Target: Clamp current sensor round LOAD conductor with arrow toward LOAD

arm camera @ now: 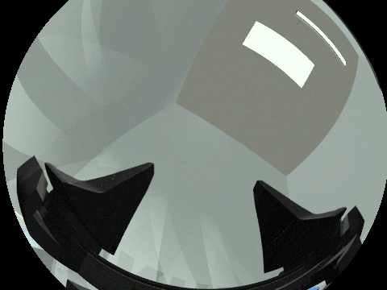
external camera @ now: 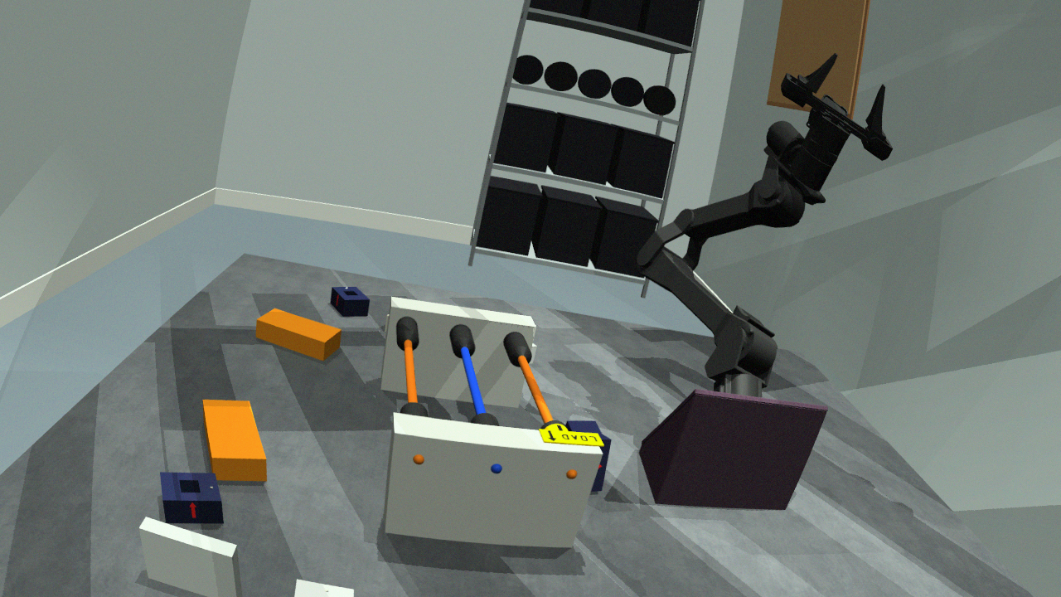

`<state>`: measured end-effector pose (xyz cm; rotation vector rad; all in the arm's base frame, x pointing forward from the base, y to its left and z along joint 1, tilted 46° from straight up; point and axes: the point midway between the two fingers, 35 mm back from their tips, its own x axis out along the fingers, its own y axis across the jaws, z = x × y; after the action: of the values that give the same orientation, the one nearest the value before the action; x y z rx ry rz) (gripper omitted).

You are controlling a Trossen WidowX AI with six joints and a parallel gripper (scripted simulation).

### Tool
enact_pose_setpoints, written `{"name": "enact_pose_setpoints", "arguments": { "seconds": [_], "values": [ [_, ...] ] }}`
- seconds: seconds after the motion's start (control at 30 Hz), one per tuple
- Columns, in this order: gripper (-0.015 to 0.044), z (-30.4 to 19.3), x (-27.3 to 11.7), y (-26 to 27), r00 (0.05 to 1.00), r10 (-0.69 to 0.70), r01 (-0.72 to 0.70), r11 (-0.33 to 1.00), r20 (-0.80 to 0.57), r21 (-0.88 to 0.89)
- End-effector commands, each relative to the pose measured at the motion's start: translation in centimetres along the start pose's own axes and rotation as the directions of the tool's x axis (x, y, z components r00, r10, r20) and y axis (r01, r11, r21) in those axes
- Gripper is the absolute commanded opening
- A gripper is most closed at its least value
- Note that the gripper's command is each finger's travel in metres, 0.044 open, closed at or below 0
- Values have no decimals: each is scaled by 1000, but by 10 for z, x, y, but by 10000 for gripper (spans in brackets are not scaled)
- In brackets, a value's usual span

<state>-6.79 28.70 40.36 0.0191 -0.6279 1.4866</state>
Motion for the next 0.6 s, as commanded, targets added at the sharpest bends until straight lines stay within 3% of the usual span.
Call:
{"name": "enact_pose_setpoints", "arguments": {
  "seconds": [0.0, 0.3, 0.57],
  "values": [
    [426, -1, 0, -2, 1000, -5, 5, 1000, -4, -1],
    [440, -61, 0, -96, 949, -264, 253, 964, -171, -83],
    [440, -103, -38, -192, 806, -515, 486, 857, -292, -170]
  ]
}}
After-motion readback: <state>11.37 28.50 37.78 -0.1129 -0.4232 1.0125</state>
